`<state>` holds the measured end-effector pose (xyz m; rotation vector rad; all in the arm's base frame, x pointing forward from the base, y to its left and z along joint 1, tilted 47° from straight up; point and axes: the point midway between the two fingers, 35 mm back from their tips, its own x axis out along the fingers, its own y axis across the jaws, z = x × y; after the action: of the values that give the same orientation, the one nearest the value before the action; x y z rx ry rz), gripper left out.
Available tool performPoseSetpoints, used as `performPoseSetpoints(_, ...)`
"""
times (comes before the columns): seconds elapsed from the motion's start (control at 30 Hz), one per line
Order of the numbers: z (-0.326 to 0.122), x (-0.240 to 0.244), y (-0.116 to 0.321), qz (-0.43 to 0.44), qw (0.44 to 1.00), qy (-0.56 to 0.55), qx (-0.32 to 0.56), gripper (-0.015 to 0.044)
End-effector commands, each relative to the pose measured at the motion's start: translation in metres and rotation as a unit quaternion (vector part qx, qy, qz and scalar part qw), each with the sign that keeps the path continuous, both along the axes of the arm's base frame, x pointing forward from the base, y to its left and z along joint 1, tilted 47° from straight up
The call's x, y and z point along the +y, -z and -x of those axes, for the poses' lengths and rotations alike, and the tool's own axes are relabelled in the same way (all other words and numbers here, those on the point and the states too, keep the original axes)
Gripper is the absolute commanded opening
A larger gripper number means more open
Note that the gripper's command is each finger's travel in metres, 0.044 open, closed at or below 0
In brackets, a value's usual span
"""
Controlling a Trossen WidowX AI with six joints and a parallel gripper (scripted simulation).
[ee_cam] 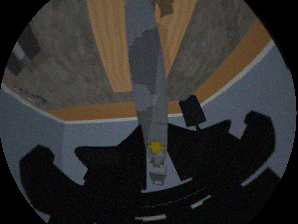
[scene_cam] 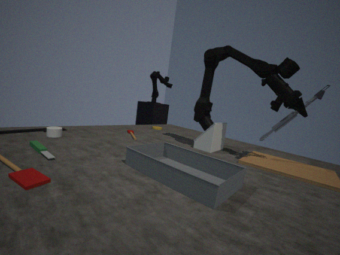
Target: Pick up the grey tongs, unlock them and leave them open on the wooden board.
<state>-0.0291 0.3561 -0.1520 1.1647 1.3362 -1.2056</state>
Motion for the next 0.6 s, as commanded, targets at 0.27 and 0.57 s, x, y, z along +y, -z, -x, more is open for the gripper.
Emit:
performPoseSetpoints(0.27,0.001,0.002,0.013,0.069,0.998,-0.002,-0.005,-0.015)
performPoseSetpoints(0.57,0.002,-0.002,0.022,0.129,0.992,-0.004,-0.009,-0.015)
